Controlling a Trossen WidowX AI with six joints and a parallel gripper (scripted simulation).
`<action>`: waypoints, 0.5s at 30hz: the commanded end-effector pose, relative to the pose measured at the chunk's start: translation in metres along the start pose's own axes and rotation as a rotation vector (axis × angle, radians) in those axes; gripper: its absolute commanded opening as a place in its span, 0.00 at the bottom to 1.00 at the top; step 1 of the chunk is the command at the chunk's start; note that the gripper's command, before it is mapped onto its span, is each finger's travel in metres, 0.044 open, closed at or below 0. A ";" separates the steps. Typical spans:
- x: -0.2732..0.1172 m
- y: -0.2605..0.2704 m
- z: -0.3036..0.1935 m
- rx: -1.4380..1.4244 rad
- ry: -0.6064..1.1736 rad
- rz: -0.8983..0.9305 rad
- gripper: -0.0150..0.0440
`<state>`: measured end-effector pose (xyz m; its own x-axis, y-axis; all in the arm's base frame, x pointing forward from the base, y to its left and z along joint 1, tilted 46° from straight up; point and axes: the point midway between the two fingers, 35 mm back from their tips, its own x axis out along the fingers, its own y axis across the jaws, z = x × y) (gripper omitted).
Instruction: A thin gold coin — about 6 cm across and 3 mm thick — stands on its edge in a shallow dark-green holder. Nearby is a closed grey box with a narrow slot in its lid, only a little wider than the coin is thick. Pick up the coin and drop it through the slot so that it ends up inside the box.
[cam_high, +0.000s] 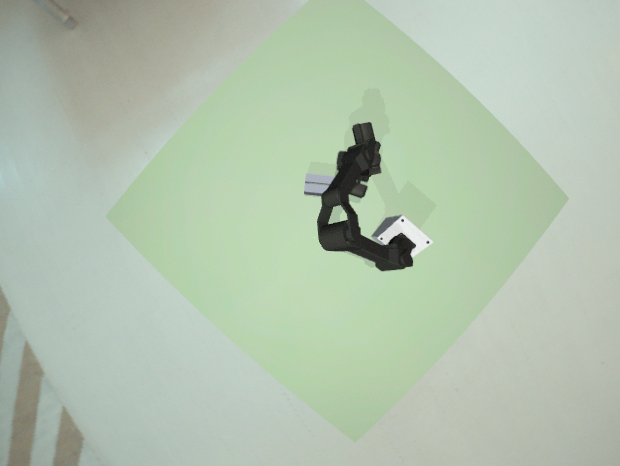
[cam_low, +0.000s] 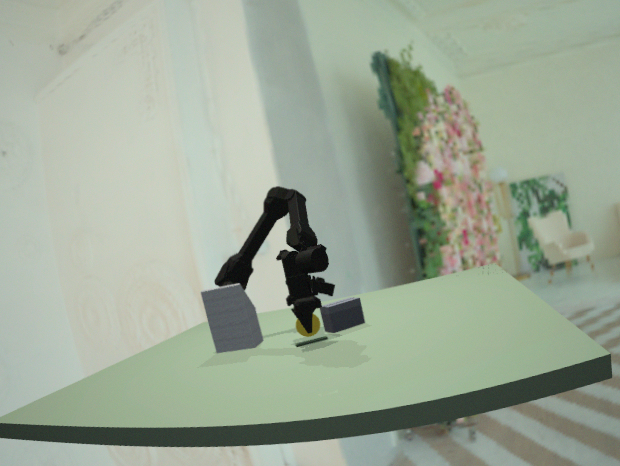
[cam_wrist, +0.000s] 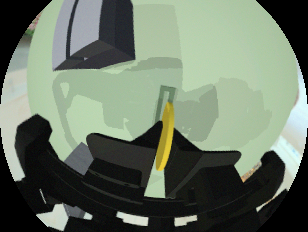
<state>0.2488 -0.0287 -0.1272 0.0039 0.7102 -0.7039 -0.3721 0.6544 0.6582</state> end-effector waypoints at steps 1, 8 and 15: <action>-0.011 -0.003 0.001 0.003 -0.001 -0.008 0.25; -0.026 -0.003 0.001 0.013 0.000 -0.008 0.25; -0.042 -0.003 0.000 0.014 0.001 -0.008 0.25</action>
<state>0.2488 -0.0529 -0.1045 0.0007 0.7101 -0.7041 -0.3555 0.6583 0.6636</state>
